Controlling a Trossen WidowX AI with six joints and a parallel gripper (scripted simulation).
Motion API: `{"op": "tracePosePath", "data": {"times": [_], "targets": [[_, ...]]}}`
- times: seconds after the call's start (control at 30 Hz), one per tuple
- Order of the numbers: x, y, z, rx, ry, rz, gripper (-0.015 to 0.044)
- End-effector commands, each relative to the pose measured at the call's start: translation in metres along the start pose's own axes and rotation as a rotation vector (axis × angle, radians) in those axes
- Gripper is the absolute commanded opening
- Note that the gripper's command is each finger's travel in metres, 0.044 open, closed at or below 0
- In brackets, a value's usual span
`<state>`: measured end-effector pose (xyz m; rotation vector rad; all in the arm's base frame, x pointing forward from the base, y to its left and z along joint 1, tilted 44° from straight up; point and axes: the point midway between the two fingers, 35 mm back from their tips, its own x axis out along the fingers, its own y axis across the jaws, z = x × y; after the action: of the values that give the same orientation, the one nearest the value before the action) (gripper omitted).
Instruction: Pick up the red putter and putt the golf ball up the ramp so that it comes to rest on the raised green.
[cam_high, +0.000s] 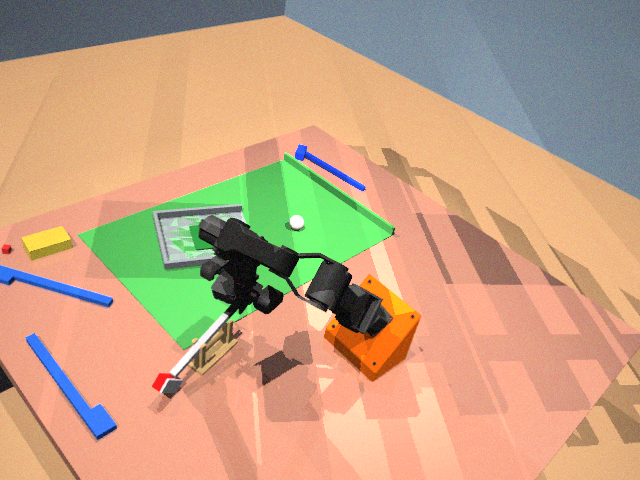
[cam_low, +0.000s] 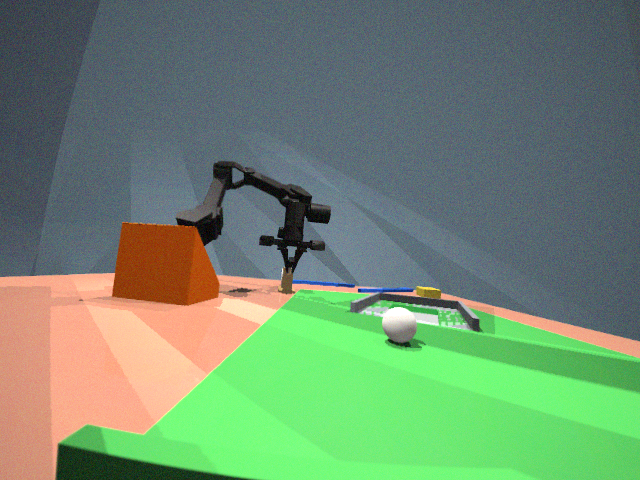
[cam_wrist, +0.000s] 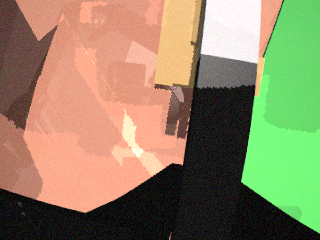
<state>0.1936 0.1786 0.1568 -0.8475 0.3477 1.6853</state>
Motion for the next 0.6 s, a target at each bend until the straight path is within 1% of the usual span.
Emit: {"op": "tracePosePath", "data": {"times": [0.0, 0.07, 0.2, 0.57], "targets": [[0.0, 0.0, 0.0, -0.002, 0.0, -0.001, 0.002], [-0.001, 0.0, 0.0, -0.001, 0.0, 0.0, 0.0], [-0.012, -0.002, -0.001, 0.014, 0.007, 0.0, 0.0], [-0.066, -0.004, -0.002, 0.093, 0.018, -0.001, 0.0]]}}
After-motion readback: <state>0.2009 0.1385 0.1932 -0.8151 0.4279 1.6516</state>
